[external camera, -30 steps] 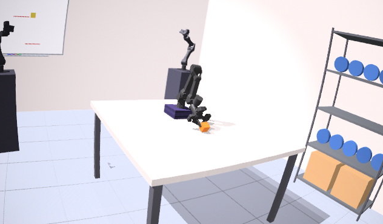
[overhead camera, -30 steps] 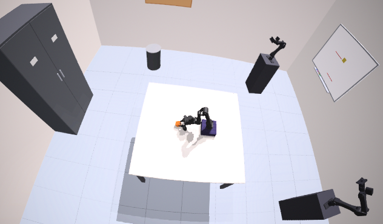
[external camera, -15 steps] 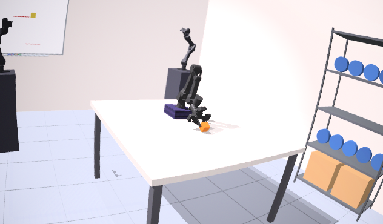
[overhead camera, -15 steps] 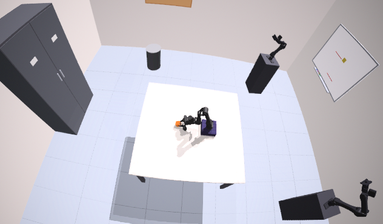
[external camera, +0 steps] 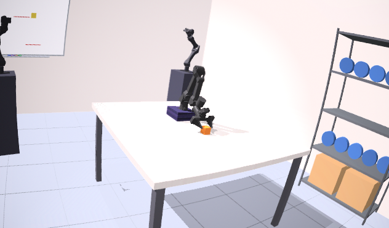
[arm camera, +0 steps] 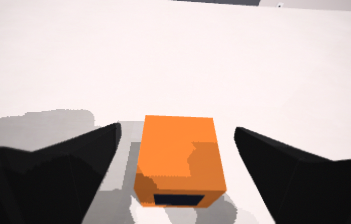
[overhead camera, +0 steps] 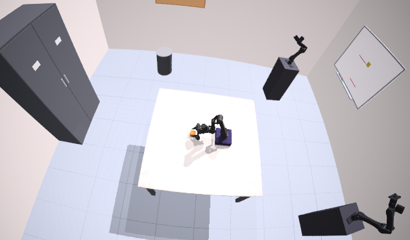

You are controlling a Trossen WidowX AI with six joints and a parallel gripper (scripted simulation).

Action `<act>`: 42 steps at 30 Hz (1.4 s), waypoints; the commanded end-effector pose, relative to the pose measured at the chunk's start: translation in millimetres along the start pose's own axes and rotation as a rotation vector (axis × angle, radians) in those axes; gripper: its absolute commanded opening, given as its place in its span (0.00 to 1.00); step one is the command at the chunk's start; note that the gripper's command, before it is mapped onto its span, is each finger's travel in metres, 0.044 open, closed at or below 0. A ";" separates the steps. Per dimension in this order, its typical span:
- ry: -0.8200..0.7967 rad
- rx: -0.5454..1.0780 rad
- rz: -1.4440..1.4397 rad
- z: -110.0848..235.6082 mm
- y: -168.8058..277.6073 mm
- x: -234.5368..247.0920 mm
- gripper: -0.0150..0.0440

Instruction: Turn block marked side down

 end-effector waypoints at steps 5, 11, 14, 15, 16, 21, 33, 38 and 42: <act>-0.005 -0.002 -0.005 0.0 -0.3 0.5 1.00; -0.005 -0.002 -0.005 0.0 -0.3 0.5 1.00; -0.005 -0.002 -0.005 0.0 -0.3 0.5 1.00; -0.005 -0.002 -0.005 0.0 -0.3 0.5 1.00; -0.005 -0.002 -0.005 0.0 -0.3 0.5 1.00; -0.005 -0.002 -0.005 0.0 -0.3 0.5 1.00; -0.011 0.081 -0.004 -8.4 -5.9 -1.7 1.00; -0.027 0.250 -0.002 -9.3 -25.2 -5.5 1.00; -0.041 0.381 -0.001 7.0 -46.3 -7.4 1.00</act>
Point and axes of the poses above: the point midway between the two fingers, 35 mm back from their tips, its own z axis back along the fingers, its own x axis across the jaws, y = z × x, the point moved 3 cm from there along z, back along the fingers, and after that the axes turned 6 degrees about z, right-handed, at the moved point
